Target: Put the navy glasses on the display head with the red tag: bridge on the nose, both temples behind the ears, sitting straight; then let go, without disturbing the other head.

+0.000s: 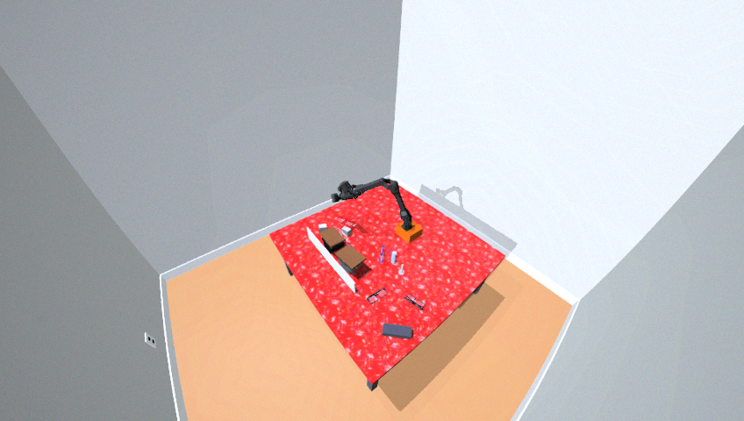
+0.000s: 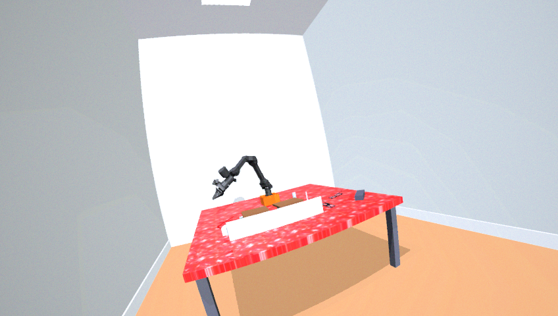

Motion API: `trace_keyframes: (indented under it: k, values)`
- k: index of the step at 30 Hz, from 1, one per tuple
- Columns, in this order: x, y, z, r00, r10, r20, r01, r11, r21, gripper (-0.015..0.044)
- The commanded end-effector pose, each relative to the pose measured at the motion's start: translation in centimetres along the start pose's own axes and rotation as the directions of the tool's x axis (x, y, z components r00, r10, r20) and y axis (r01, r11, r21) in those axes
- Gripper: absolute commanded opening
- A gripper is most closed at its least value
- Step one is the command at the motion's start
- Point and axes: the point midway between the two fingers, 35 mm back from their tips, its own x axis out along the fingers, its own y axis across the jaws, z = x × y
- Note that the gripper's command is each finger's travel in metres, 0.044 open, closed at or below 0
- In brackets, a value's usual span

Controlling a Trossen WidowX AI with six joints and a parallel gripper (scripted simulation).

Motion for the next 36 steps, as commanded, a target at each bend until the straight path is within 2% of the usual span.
trace_keyframes:
  k: [1,5,10,16,22,29,36]
  values:
    - [-2.4,3.0,-5.5,0.990,0.049,-0.135,-0.036,0.995,0.098,0.0200]
    - [-5.9,5.6,-11.5,0.956,0.086,-0.280,-0.028,0.978,0.205,0.0200]
    - [-11.0,7.2,-18.6,0.889,0.092,-0.449,0.056,0.951,0.305,0.0200]
    - [-18.0,6.8,-26.4,0.780,0.039,-0.625,0.239,0.904,0.354,0.0200]
    - [-25.2,3.8,-32.7,0.663,-0.079,-0.745,0.461,0.826,0.323,0.0200]
    - [-32.9,-2.8,-37.4,0.539,-0.285,-0.792,0.710,0.660,0.246,0.0200]
    - [-33.3,-3.8,-37.4,0.530,-0.306,-0.791,0.729,0.641,0.241,0.0200]
